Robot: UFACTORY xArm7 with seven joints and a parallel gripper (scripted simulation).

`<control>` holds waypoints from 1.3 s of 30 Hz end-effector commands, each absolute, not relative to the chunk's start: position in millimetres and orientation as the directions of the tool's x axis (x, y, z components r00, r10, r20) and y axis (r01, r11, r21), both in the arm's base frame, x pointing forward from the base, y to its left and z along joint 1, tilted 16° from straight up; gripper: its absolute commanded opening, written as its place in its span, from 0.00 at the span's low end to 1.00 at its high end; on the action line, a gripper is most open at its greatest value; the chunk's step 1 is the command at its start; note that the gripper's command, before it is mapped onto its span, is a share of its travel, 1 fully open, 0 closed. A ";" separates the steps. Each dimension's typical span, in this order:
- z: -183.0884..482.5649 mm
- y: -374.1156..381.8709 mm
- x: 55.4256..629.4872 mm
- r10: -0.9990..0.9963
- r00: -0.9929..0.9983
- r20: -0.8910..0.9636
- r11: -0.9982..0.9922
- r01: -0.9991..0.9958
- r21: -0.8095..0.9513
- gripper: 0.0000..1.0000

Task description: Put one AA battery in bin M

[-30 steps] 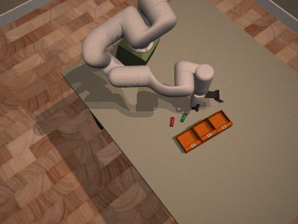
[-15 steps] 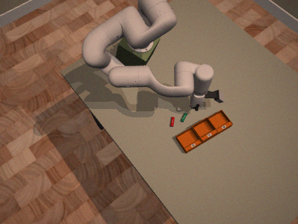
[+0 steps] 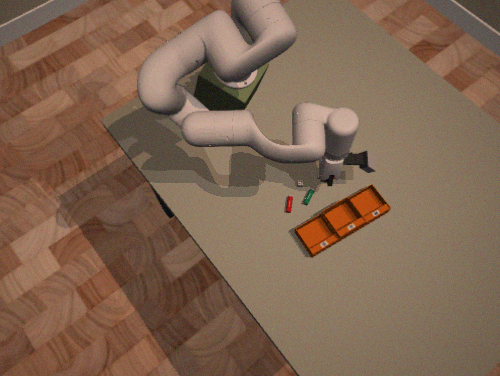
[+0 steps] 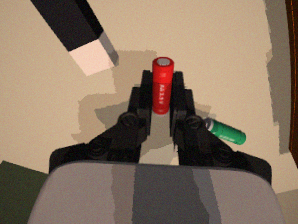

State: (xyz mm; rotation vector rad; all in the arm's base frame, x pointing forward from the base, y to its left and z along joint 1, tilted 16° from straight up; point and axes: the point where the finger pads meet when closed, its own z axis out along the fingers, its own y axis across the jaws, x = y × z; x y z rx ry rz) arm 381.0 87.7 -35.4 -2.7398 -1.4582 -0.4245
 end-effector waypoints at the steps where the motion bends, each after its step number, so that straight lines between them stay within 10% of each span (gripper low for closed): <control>1: -34.2 87.7 381.5 0.813 0.529 0.243 -0.567 0.815 0.121 0.00; 39: 23.3 79.5 367.4 0.813 0.529 0.242 -0.567 0.815 0.120 0.00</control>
